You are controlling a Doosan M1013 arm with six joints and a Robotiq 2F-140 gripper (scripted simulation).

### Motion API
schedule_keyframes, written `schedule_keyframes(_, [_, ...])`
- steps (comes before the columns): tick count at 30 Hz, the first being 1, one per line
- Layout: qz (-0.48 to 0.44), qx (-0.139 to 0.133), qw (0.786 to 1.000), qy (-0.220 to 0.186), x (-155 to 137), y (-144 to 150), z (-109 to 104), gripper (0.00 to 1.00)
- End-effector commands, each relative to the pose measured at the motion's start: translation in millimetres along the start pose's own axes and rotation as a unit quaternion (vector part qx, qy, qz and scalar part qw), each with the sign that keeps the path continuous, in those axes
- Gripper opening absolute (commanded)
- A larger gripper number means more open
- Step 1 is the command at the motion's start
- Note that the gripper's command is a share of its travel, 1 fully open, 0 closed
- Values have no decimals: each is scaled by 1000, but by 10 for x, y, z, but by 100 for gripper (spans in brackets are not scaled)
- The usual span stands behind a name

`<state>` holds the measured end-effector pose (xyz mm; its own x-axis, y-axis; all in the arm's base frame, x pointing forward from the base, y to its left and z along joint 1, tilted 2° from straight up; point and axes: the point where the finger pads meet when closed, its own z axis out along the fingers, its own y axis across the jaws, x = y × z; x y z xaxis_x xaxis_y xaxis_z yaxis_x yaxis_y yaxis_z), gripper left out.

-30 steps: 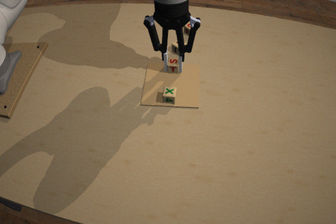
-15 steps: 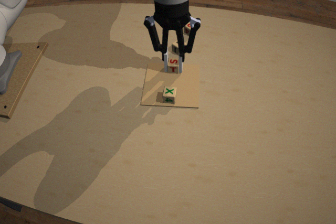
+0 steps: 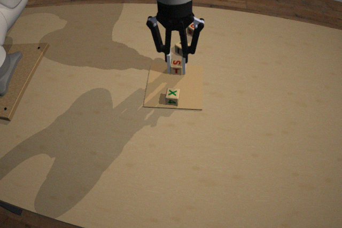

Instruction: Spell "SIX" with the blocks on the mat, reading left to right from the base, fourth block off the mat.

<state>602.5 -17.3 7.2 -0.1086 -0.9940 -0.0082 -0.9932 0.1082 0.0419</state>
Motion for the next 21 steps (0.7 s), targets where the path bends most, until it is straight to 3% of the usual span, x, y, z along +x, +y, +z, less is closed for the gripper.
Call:
schedule_keyframes(1, [-2,1,1000,-2,-21,-8,7,16])
schedule_keyframes(21, [-2,1,1000,-2,-21,-8,7,18])
